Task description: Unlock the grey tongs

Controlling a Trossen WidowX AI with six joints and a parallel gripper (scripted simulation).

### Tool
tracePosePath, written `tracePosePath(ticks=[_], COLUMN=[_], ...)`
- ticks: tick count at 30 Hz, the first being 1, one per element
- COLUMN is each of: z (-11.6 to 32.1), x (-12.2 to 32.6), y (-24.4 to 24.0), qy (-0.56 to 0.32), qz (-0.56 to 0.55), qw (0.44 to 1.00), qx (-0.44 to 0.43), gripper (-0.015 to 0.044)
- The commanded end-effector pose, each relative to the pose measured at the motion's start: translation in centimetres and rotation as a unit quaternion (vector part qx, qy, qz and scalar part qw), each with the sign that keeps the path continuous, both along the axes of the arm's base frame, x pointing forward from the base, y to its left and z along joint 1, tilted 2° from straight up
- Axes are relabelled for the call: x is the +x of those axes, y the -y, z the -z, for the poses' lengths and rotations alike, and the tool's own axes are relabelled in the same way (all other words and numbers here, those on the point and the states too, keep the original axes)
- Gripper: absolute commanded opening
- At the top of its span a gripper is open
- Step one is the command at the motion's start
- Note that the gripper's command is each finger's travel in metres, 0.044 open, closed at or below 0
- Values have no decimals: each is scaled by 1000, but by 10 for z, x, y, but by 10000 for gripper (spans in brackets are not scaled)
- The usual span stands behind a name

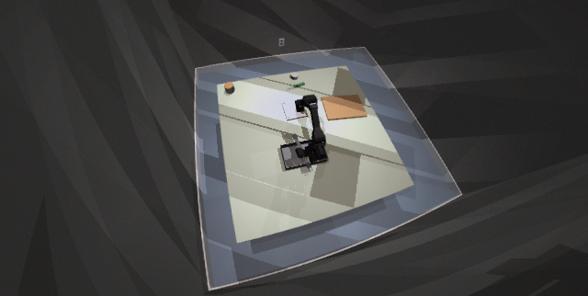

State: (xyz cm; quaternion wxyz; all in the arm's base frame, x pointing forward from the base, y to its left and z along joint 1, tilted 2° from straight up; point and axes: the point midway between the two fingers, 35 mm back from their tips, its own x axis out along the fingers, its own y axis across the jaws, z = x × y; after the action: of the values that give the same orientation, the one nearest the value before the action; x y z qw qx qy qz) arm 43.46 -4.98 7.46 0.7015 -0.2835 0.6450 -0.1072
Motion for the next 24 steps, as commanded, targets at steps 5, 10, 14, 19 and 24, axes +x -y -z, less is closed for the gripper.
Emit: tracePosePath(ticks=[5,10,14,19,24], z=[-65,-65,-65,-62,-59], x=[0,0,0,1,2], y=[-2,-2,-2,-3,-6], qy=[14,14,13,-1,-22], qz=[-1,-1,-1,-2,-4], qw=[1000,1000,1000,999,994], qx=[2,2,4,42,104], gripper=[-150,-150,-150,-150,-150])
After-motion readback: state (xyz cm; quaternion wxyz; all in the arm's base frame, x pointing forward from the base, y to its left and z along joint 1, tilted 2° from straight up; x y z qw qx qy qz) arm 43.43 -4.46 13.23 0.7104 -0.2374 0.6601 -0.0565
